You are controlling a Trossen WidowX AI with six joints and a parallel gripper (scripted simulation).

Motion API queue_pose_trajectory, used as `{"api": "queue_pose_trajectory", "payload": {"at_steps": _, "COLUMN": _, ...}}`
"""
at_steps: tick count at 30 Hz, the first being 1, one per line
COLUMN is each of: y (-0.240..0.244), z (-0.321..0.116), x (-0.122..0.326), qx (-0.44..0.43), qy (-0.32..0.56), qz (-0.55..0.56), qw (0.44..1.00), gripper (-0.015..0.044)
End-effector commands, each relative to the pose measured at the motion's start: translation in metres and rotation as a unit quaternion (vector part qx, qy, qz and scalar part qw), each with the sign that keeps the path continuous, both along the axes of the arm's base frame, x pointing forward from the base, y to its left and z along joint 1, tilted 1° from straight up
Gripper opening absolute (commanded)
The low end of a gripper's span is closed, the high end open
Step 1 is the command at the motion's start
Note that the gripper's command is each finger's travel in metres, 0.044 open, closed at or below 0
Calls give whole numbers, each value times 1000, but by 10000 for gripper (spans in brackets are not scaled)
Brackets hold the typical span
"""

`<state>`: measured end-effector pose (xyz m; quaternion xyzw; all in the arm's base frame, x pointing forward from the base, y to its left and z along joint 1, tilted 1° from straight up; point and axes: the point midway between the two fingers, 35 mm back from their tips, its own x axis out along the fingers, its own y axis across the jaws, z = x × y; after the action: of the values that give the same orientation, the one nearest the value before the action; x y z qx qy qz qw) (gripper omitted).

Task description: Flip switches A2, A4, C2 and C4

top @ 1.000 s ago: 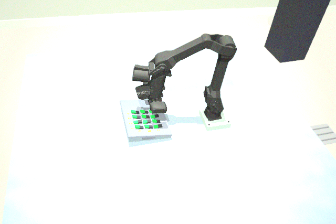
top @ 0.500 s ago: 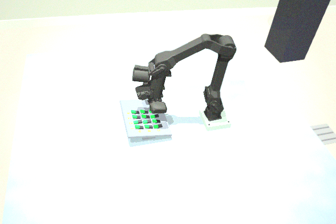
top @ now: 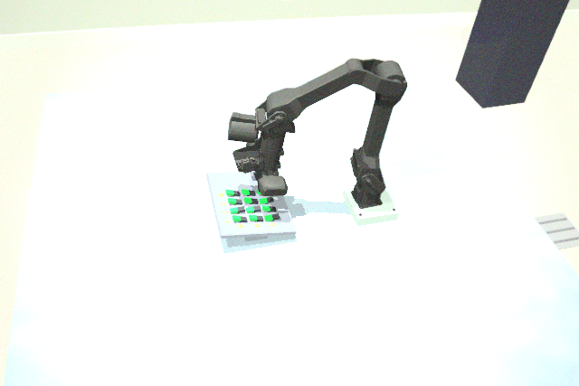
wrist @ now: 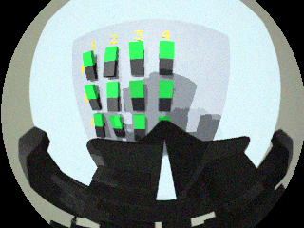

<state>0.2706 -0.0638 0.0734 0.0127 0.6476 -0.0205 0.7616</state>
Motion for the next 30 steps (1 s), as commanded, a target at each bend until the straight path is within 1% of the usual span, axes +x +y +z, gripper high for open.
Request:
{"api": "queue_pose_trajectory", "payload": {"at_steps": 1, "y": 0, "z": -1, "x": 0, "qx": 0, "qy": 0, "qz": 0, "qw": 1000, "gripper": 0}}
{"api": "queue_pose_trajectory", "payload": {"at_steps": 17, "y": 0, "z": -3, "x": 0, "qx": 0, "qy": 0, "qz": 0, "qw": 1000, "gripper": 0}}
{"api": "queue_pose_trajectory", "payload": {"at_steps": 19, "y": 0, "z": 12, "x": -1, "qx": 0, "qy": -3, "qz": 0, "qw": 1000, "gripper": 0}}
{"api": "queue_pose_trajectory", "payload": {"at_steps": 21, "y": 0, "z": 47, "x": -8, "qx": -1, "qy": -10, "qz": 0, "qw": 1000, "gripper": 0}}
{"api": "queue_pose_trajectory", "payload": {"at_steps": 22, "y": 1, "z": 57, "x": -11, "qx": -1, "qy": -12, "qz": 0, "qw": 1000, "gripper": 0}}
{"api": "queue_pose_trajectory", "payload": {"at_steps": 27, "y": 3, "z": 61, "x": -11, "qx": -1, "qy": -12, "qz": 0, "qw": 1000, "gripper": 0}}
{"api": "queue_pose_trajectory", "payload": {"at_steps": 30, "y": 27, "z": 69, "x": 8, "qx": 1, "qy": -13, "qz": 0, "qw": 1000, "gripper": 0}}
